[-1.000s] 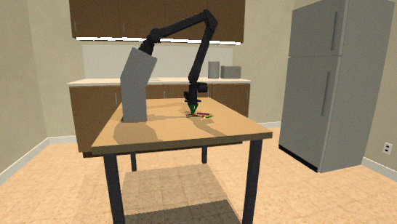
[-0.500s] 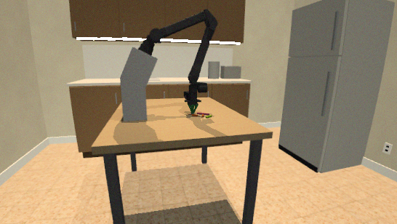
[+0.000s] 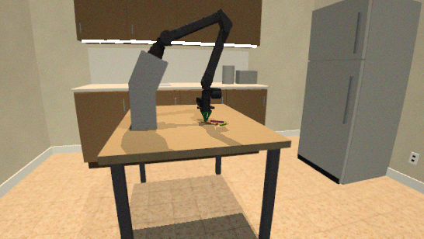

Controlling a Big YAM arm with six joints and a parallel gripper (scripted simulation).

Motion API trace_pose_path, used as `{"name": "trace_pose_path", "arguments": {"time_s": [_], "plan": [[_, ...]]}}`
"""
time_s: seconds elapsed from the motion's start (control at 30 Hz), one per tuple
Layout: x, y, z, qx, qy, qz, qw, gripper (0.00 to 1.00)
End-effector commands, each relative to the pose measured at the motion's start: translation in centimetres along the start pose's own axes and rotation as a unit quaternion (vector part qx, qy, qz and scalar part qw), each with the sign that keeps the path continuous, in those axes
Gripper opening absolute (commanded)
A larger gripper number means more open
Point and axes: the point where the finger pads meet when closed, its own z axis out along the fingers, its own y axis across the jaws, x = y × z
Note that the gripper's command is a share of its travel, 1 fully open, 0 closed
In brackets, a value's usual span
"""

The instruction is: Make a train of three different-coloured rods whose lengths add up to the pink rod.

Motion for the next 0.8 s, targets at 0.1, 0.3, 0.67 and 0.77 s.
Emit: {"name": "trace_pose_path", "arguments": {"time_s": [0.1, 0.3, 0.67, 0.77], "plan": [[0.1, 0.4, -3.1, -0.003, -0.002, -0.003, 1.000, 0.04], [0.3, 0.4, -7.5, -0.001, -0.001, -0.001, 1.000, 0.04], [0.3, 0.3, -10.7, 0.000, 0.000, 0.000, 1.000, 0.04], [0.2, 0.8, -9.7, -0.010, -0.003, 0.000, 1.000, 0.04]]}}
